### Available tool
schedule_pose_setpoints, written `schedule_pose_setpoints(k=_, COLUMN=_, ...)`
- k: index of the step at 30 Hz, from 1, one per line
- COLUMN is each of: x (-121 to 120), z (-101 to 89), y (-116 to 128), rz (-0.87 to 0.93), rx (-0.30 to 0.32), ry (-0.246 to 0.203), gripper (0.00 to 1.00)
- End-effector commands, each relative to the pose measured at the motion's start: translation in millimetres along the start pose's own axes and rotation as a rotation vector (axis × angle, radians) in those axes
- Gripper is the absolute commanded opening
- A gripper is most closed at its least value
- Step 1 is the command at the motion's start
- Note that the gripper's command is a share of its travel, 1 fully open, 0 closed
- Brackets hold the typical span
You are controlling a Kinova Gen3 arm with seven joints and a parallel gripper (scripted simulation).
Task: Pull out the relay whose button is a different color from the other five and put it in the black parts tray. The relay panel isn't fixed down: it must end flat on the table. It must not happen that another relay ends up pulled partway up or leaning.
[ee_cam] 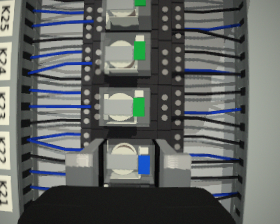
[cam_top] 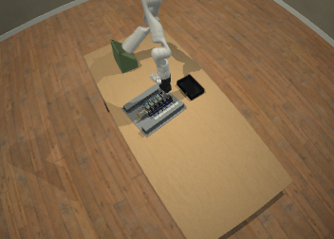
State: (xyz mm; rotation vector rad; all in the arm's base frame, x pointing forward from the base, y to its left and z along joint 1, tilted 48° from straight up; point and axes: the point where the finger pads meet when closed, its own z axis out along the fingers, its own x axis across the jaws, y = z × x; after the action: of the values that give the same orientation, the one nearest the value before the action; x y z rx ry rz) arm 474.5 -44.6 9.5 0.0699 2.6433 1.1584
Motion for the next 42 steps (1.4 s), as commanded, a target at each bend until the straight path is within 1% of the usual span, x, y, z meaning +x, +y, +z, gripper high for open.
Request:
schedule_pose_setpoints(k=1, x=-0.5, z=-0.9, y=-0.5, rz=0.000, rx=0.001, ry=-0.010, gripper=0.00)
schedule_pose_setpoints(k=8, x=-0.1, z=-1.0, y=-0.5, rz=0.000, rx=0.001, ry=-0.023, gripper=0.00)
schedule_pose_setpoints(k=13, x=-0.1, z=-1.0, y=-0.5, rz=0.000, rx=0.001, ry=-0.024, gripper=0.00)
schedule_pose_setpoints(k=25, x=-0.8, z=-1.1, y=-0.5, rz=0.000, rx=0.001, ry=0.003, gripper=0.00)
schedule_pose_setpoints(k=31, x=-0.9, z=-1.1, y=-0.5, rz=0.000, rx=0.001, ry=0.006, gripper=0.00)
schedule_pose_setpoints(k=42, x=-1.6, z=-1.2, y=-0.5, rz=0.000, rx=0.001, ry=0.029, gripper=0.00)
